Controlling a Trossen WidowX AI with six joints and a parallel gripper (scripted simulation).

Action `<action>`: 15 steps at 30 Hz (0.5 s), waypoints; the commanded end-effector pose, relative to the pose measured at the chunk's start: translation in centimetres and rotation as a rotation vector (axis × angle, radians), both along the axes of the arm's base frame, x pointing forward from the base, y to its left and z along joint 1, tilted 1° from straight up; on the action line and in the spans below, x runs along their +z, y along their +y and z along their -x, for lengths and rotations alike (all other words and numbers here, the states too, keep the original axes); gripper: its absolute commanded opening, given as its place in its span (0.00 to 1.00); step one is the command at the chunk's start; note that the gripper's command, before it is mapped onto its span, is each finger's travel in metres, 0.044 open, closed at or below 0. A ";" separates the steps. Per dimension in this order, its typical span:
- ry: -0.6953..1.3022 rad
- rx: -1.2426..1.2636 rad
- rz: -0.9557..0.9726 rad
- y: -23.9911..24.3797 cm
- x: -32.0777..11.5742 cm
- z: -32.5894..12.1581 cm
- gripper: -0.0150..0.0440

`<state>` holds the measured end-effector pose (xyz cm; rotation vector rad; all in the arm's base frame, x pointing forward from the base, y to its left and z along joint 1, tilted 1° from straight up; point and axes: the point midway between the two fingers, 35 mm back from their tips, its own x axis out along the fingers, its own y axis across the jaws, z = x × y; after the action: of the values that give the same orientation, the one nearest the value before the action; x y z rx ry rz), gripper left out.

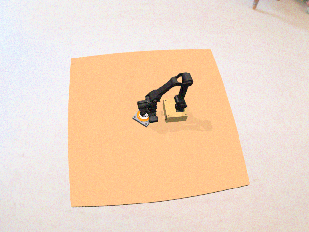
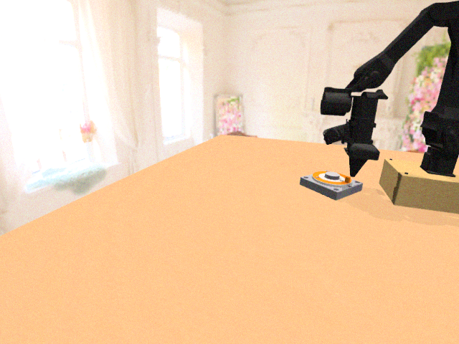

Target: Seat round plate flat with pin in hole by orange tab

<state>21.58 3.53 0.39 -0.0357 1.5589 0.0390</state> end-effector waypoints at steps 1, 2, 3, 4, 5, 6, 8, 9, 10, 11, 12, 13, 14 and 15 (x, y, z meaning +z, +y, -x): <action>-0.002 -0.005 -0.006 0.1 1.0 -0.2 0.25; -0.002 -0.005 -0.006 0.1 1.6 -0.1 0.25; -0.002 -0.005 -0.006 0.1 2.2 -0.1 0.25; -0.002 -0.005 -0.006 0.0 2.7 0.0 0.25; -0.002 -0.005 -0.006 0.0 3.1 0.1 0.25; -0.002 -0.005 -0.006 -0.1 3.6 0.1 0.25; -0.002 -0.005 -0.006 -0.1 4.2 0.2 0.25; -0.002 -0.005 -0.006 -0.2 4.2 0.2 0.25; -0.001 -0.007 0.000 -0.2 3.4 0.1 0.25; -0.001 -0.007 0.000 -0.2 3.4 0.1 0.25; -0.001 -0.007 0.000 -0.2 3.4 0.1 0.25; -0.001 -0.007 0.000 -0.2 3.4 0.1 0.25; -0.001 -0.007 0.000 -0.2 3.4 0.1 0.25; -0.001 -0.007 0.000 -0.2 3.4 0.1 0.25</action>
<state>21.52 3.38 3.85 -0.0299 1.5550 0.0340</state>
